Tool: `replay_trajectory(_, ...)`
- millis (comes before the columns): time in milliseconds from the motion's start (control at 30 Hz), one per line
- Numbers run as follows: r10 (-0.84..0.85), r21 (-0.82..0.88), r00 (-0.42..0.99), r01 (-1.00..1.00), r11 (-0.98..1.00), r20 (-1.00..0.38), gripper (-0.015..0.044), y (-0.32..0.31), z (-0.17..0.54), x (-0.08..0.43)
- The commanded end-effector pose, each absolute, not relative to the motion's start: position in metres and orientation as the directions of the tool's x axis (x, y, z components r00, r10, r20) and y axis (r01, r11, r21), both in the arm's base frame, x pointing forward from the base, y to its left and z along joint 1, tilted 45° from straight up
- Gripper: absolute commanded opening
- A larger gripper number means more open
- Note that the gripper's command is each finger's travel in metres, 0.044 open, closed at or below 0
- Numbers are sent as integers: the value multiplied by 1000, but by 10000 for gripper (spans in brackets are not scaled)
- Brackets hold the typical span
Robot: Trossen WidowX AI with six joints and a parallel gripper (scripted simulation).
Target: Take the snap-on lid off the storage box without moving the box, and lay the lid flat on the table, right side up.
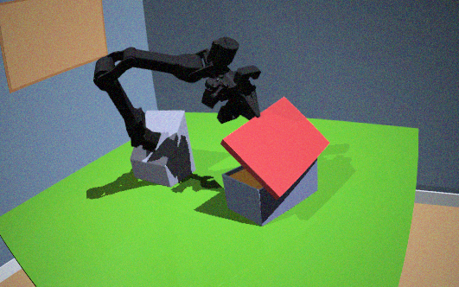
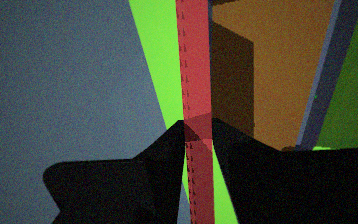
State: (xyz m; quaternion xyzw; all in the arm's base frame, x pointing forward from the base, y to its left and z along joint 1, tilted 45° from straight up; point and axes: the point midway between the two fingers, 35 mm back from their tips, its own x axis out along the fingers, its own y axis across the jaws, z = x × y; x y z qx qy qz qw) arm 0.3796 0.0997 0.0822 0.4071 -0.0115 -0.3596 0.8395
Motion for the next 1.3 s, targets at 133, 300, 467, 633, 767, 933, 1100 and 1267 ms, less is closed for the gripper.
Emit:
replay_trajectory(133,-605,707,750,579,405,-268,0,113,95,380)
replay_trajectory(300,-605,707,750,579,405,-268,0,117,99,380)
replay_trajectory(467,-605,707,750,579,405,-268,0,121,103,380)
replay_trajectory(633,-605,707,750,580,405,-268,0,114,101,378)
replay_trajectory(767,-605,707,750,580,405,-268,0,106,105,374)
replay_trajectory(933,-605,707,750,580,406,-268,0,99,112,370)
replay_trajectory(1100,-605,706,750,580,406,-268,0,93,118,366)
replay_trajectory(1267,-606,706,749,580,406,-268,0,86,124,362)
